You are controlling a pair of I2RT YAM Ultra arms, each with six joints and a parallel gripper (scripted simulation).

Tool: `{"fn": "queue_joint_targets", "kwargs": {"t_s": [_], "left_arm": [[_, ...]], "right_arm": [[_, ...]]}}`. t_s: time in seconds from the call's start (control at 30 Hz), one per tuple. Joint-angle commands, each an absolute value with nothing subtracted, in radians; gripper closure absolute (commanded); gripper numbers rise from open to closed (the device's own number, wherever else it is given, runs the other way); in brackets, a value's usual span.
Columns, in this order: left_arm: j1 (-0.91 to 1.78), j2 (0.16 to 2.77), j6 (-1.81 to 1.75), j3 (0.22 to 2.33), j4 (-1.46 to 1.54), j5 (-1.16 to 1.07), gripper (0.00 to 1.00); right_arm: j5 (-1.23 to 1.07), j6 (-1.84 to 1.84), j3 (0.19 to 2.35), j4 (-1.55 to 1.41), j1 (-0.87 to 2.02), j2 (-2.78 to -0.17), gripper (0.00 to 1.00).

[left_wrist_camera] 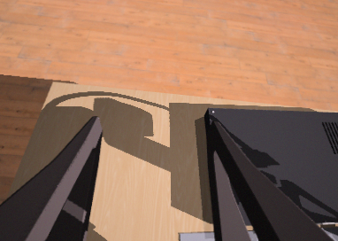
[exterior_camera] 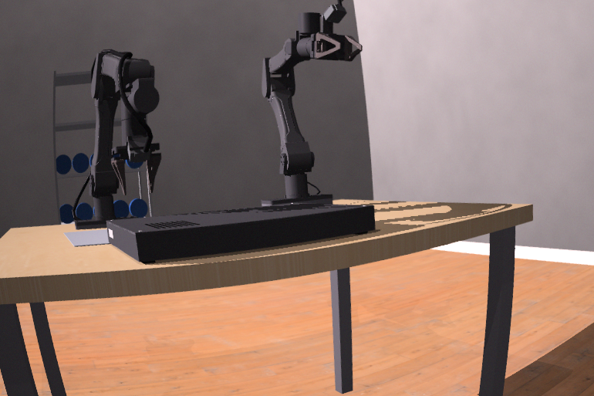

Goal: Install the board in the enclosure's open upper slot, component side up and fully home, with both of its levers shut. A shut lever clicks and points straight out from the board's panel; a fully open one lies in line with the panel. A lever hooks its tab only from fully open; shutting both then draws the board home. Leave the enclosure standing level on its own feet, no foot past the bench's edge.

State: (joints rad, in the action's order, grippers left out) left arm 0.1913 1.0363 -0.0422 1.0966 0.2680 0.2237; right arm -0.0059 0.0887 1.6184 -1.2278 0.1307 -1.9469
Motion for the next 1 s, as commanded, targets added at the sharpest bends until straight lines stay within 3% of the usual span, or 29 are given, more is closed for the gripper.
{"fn": "queue_joint_targets", "kwargs": {"t_s": [0.0,0.4,0.43,0.5,0.57,0.97], "left_arm": [[0.131,1.018,0.009,1.068,0.11,0.099,0.36],[-0.006,1.053,0.002,1.044,-0.002,0.002,0.36],[-0.006,1.053,0.002,1.044,-0.003,0.001,0.36],[-0.006,1.053,0.002,1.044,-0.003,0.001,0.36],[-0.003,1.053,0.002,1.044,-0.004,0.0,0.36],[-0.003,1.053,0.002,1.044,-0.004,0.0,0.36]], "right_arm": [[-0.004,0.095,1.632,-1.246,0.143,-1.947,0.36],[-0.004,0.095,1.632,-1.246,0.143,-1.947,0.36],[-0.002,0.093,1.643,-1.252,0.143,-1.946,0.25],[-0.002,0.093,1.643,-1.252,0.143,-1.946,0.25],[0.007,0.079,1.625,-1.186,0.144,-1.926,0.02],[0.044,0.018,1.26,-0.707,0.154,-1.633,0.0]]}}
